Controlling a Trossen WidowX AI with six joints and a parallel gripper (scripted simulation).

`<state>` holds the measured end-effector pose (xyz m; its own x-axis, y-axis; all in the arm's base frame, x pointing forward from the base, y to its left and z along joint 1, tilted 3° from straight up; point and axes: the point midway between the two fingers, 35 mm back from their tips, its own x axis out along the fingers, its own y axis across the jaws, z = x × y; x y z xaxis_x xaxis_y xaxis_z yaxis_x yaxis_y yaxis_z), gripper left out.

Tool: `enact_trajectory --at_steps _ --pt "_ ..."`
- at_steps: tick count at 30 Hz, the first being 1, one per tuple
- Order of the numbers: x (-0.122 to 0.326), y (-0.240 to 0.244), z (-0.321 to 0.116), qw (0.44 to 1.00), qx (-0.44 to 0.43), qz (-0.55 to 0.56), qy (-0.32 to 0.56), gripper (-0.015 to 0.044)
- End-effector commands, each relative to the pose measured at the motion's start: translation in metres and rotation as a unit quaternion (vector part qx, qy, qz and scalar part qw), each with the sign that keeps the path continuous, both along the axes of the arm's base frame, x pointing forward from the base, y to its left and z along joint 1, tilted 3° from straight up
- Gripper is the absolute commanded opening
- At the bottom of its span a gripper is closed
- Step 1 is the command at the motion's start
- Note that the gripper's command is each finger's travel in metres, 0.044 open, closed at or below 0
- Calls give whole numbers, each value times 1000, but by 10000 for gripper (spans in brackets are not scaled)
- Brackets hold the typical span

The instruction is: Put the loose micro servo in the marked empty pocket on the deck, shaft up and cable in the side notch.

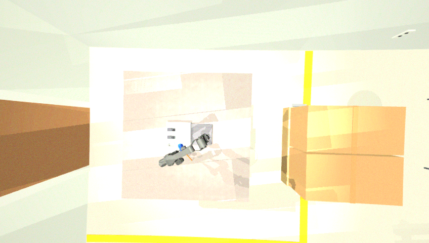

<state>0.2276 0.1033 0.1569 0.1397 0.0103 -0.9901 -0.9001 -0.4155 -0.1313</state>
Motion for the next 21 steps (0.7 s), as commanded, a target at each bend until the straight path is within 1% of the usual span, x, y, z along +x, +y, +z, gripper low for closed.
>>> enact_trajectory --at_steps 1,7,13,21 --pt "-6 -7 -6 999 -7 17 32 440" --pt "-5 -7 -9 999 -7 17 32 440" --pt "-4 -6 -31 999 -7 17 32 440" --pt "-4 -6 -36 999 -7 17 32 440"
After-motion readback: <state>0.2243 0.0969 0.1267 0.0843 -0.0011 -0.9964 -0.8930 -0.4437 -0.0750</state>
